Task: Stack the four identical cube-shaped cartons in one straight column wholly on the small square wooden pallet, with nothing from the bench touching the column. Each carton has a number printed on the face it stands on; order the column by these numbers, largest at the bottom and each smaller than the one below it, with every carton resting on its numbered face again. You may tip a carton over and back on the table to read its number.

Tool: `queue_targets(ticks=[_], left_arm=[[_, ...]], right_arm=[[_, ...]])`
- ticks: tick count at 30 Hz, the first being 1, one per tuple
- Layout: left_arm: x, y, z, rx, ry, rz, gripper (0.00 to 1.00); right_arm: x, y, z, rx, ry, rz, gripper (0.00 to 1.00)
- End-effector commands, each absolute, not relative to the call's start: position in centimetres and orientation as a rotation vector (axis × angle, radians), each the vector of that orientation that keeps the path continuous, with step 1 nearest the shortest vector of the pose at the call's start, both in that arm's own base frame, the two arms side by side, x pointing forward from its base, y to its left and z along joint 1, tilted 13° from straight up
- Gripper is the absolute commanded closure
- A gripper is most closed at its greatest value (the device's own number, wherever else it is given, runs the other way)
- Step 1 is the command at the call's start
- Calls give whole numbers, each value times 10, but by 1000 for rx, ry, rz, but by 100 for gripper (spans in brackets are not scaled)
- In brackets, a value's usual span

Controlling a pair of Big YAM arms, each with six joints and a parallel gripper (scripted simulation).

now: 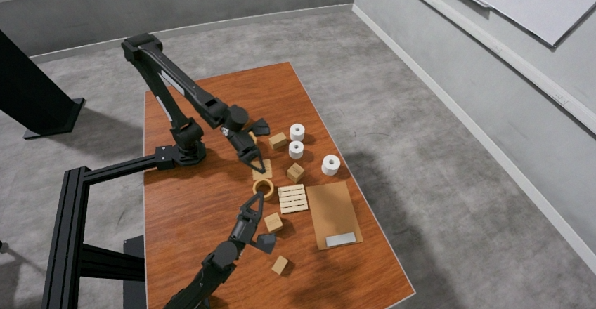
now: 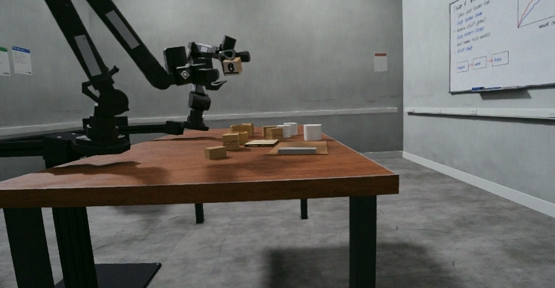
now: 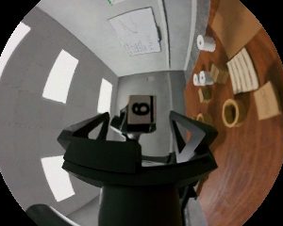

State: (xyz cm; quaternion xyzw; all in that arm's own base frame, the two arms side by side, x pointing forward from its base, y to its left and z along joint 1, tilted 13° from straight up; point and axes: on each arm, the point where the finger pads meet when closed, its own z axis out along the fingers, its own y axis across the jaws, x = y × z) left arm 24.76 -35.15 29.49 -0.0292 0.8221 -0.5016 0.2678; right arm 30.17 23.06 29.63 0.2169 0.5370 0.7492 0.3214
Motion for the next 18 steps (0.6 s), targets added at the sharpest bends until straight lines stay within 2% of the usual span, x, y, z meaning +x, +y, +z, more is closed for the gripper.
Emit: queue_targets(ticks=[1, 8, 10, 18], left_arm=[[294, -344, 327, 11, 2164, -1270, 45], [377, -278, 299, 55, 2273, -1185, 45], [377, -278, 299, 55, 2273, -1185, 45], [436, -189, 279, 69, 2309, -1190, 45]], right_arm=[[318, 214, 311, 501, 1448, 1811, 0], [336, 170, 318, 355, 1635, 1498, 0], [336, 170, 318, 355, 1635, 1498, 0], [362, 128, 301, 256, 1861, 1150, 0]])
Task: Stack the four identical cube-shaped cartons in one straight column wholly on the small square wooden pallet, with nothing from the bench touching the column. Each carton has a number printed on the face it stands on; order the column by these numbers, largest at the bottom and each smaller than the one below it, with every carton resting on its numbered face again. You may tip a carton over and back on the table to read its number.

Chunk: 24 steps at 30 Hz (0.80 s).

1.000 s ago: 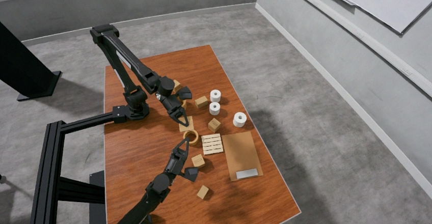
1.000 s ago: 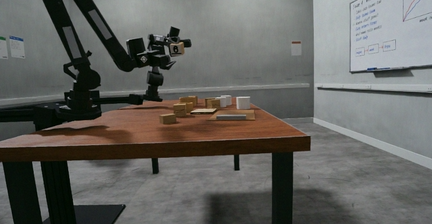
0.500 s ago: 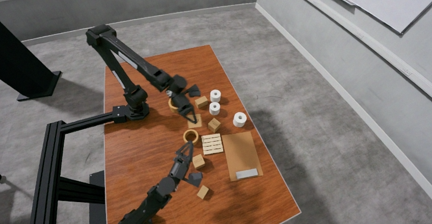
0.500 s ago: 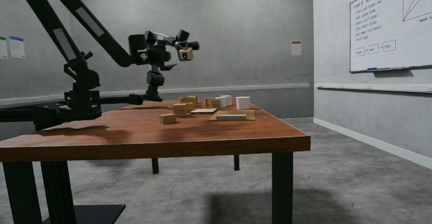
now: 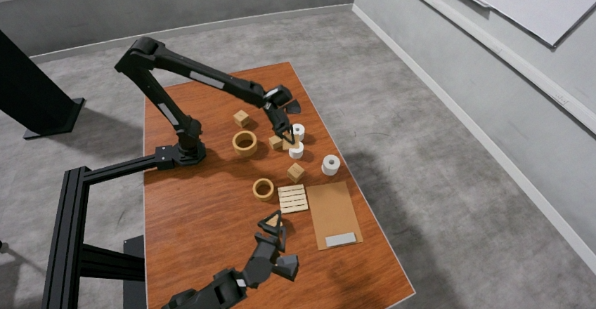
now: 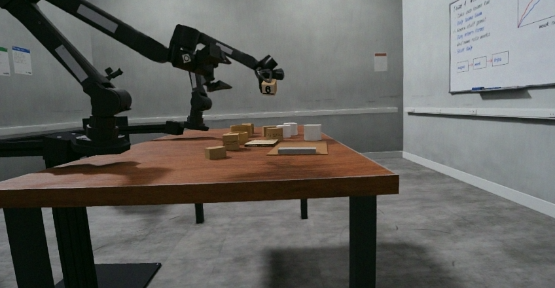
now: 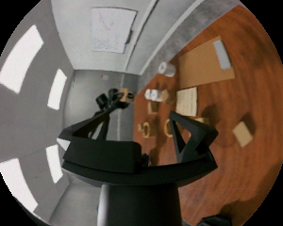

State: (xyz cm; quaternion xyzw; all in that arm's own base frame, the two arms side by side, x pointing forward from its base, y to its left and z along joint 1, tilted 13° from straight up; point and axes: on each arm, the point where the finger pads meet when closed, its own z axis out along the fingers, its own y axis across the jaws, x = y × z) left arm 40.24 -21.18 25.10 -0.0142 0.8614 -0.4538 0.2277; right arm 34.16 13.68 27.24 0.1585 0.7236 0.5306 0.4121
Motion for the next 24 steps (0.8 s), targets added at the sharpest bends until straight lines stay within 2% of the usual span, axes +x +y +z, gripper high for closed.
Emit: queue_targets(ticks=[1, 9, 19, 24], left_arm=[[441, -177, 275, 70, 2311, -1191, 45], [463, -107, 249, 45, 2317, -1194, 45], [469, 29, 192, -31, 2265, -1208, 45], [461, 61, 155, -15, 2226, -1265, 45]], right_arm=[[364, 123, 301, 243, 1878, 1113, 0], [379, 93, 300, 172, 1969, 885, 0], [414, 29, 297, -2, 2101, 351, 0], [433, -4, 296, -63, 2129, 88, 0]])
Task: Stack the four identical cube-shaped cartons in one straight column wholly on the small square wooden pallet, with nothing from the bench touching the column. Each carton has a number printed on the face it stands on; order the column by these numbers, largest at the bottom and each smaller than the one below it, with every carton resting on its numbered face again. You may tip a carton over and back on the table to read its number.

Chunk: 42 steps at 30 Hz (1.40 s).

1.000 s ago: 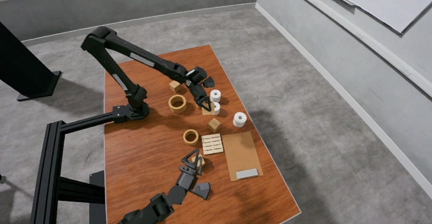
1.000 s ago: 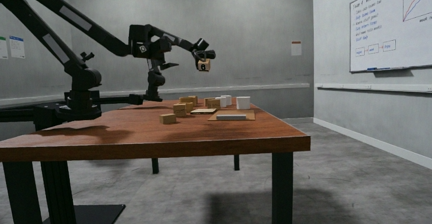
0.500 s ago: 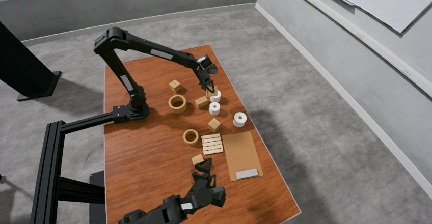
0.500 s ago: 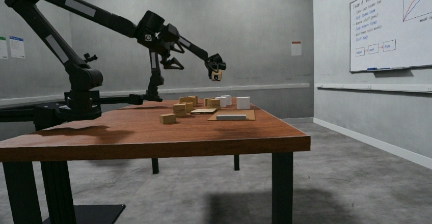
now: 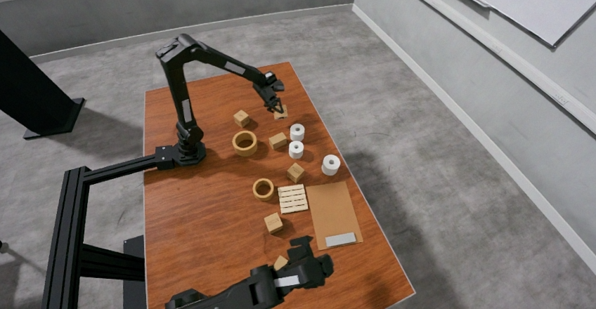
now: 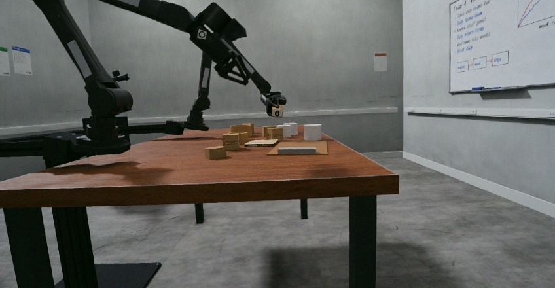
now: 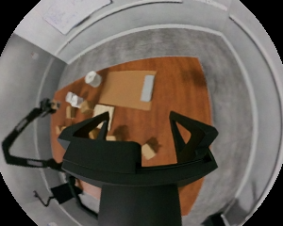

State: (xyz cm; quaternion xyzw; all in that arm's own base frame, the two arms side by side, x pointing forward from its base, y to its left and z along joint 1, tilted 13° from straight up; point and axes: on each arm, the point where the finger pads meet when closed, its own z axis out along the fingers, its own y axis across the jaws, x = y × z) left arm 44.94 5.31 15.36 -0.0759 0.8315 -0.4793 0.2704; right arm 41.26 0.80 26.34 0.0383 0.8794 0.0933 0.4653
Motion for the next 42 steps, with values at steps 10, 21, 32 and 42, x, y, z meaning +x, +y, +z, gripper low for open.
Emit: queue_targets(ticks=[10, 21, 32, 42], left_arm=[[453, 84, 114, -81, 2176, -1384, 45], [448, 73, 113, -142, 2192, -1414, 45], [444, 59, 115, -172, 2344, -788, 45], [444, 64, 109, -183, 2392, -225, 45]], right_arm=[[449, -28, 300, -22, 2112, -76, 0], [450, -26, 306, -24, 2100, -72, 0], [442, -24, 291, -28, 2132, -68, 0], [442, -24, 291, -28, 2132, -68, 0]])
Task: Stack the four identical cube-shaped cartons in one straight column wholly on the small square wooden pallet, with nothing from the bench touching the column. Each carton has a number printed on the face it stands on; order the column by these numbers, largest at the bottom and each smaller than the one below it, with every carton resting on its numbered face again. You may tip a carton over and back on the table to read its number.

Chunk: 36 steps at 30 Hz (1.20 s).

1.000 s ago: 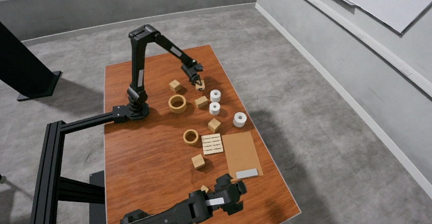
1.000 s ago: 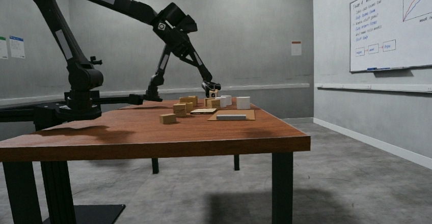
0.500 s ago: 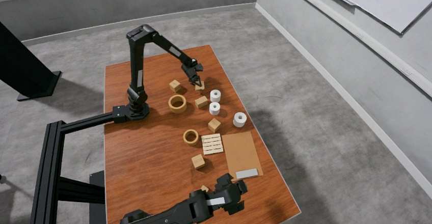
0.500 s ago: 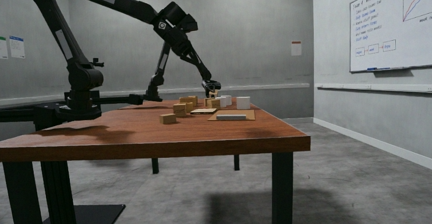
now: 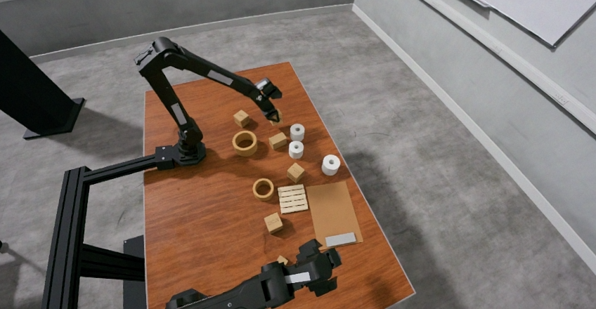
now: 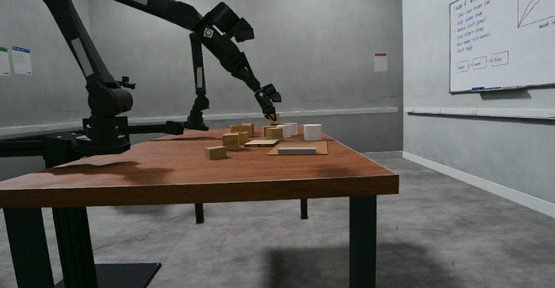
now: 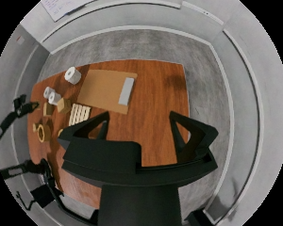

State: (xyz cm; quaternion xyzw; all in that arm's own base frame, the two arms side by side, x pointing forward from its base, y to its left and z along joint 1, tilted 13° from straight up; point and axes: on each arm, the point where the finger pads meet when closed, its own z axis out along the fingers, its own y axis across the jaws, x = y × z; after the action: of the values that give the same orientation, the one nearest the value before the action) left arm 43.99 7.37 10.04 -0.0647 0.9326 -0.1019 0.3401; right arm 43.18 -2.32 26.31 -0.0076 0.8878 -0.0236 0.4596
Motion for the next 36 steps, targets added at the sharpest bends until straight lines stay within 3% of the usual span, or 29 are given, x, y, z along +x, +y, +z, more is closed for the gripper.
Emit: queue_targets(ticks=[1, 9, 36], left_arm=[[444, 65, 109, -187, 2392, -159, 45], [447, 71, 107, -204, 2385, 92, 45], [453, 79, 69, -205, 2402, 112, 45]], right_arm=[[442, -24, 291, -28, 2132, -68, 0], [442, -24, 291, -28, 2132, -68, 0], [442, -24, 291, -28, 2132, -68, 0]])
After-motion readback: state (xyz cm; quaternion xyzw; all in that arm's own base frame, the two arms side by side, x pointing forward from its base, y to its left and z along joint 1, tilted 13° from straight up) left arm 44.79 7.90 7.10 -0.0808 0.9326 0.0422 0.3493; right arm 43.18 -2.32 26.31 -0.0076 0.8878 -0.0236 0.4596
